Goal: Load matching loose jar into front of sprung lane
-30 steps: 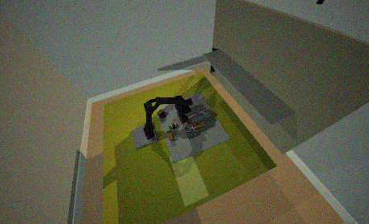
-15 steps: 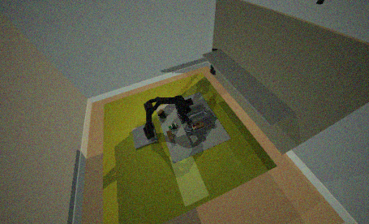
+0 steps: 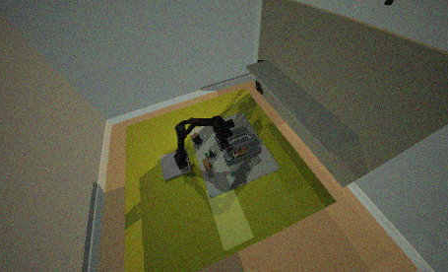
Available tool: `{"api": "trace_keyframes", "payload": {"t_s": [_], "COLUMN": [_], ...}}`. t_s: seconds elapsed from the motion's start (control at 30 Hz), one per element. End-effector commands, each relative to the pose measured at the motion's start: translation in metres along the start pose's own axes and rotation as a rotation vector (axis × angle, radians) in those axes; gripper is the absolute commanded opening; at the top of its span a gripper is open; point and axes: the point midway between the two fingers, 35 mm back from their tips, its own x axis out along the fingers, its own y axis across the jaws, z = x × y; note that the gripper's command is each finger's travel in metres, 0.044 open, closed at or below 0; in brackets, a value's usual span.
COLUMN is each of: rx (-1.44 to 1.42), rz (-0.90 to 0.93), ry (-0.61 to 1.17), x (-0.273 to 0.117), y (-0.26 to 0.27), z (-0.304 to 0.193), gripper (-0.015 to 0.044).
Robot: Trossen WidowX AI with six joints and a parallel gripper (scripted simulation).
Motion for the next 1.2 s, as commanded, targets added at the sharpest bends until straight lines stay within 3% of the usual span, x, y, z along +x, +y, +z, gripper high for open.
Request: {"api": "trace_keyframes", "payload": {"t_s": [0.0,1.17], "rx": [-0.004,-0.004], "rz": [0.003,0.003], "ry": [-0.028,-0.028], "x": [-0.0019,0.0076], "y": [0.0005,0.0006], "z": [0.0069,0.0068], "gripper": [0.0,0.0]}}
